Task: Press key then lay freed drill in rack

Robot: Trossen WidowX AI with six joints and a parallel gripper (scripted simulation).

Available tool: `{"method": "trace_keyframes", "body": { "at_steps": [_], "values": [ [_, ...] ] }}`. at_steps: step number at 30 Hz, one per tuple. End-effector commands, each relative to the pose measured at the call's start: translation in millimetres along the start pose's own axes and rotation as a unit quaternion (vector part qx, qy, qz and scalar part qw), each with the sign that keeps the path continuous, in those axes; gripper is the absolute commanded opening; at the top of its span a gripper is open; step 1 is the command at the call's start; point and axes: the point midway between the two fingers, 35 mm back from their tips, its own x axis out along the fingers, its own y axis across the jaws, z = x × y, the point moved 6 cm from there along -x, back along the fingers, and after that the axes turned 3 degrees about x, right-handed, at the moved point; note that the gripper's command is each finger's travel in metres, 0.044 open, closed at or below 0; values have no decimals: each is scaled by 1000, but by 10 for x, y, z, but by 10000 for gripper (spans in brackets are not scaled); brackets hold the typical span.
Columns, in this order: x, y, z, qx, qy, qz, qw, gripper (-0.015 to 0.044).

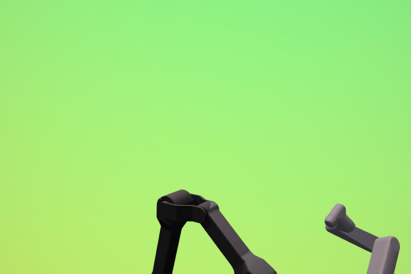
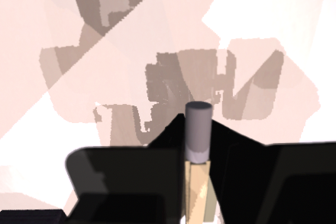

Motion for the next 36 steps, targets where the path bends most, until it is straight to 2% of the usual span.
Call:
{"method": "trace_keyframes", "body": {
  "at_steps": [1, 36],
  "values": [
    [64, 3, -4, -3, 3, -1, 1000, 0],
    [145, 7, -30, -3, 4, -1, 1000, 0]
  ]
}}
